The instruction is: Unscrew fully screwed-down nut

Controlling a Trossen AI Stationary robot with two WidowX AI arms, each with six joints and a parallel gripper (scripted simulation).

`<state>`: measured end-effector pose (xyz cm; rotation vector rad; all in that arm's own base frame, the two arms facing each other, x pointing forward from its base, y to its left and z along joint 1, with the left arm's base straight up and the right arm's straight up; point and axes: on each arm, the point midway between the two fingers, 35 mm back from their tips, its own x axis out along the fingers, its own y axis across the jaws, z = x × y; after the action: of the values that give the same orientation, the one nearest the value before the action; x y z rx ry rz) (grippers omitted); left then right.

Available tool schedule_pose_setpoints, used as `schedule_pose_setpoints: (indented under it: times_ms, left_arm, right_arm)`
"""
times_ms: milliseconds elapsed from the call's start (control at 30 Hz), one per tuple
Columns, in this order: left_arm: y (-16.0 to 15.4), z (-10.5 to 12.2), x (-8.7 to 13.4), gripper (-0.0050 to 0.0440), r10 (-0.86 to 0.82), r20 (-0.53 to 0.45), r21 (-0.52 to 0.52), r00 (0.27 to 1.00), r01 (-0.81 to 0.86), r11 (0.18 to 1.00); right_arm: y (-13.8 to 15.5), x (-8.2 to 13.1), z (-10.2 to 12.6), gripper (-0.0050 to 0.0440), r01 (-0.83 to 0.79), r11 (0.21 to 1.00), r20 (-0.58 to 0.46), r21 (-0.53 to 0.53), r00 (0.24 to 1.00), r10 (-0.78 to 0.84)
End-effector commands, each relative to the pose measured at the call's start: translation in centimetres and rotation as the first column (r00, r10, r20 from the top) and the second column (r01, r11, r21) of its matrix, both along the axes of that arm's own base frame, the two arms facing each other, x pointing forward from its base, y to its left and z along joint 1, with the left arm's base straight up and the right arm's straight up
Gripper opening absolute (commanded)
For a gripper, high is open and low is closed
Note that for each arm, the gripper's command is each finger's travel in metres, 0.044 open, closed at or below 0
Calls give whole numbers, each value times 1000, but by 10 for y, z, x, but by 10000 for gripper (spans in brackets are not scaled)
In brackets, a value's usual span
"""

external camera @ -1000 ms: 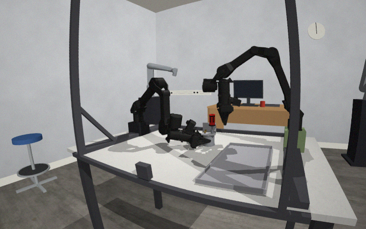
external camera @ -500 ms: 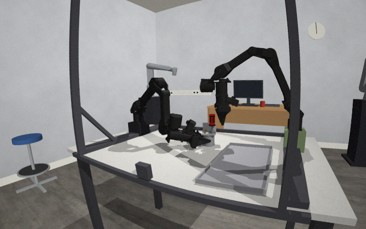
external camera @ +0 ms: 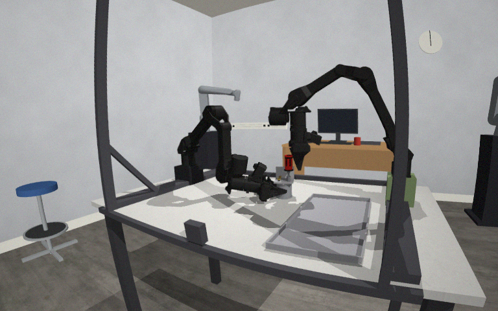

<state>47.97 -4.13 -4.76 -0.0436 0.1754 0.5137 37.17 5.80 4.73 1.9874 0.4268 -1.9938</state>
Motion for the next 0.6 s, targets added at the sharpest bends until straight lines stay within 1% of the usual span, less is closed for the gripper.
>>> schedule_pose_setpoints:
  times_ms: [0,467,567]
  left_arm:
    - [-1,15,7,245,3,37,-10,999,-2,1000]
    - [-1,15,7,245,3,37,-10,999,-2,1000]
    - [-1,15,7,245,3,37,-10,999,-2,1000]
  right_arm:
    - [2,6,12,300,0,1000,35,3,999,0]
    - [8,19,9,300,1,1000,30,1,1000,-1]
    - [7,17,12,300,0,1000,36,4,999,0]
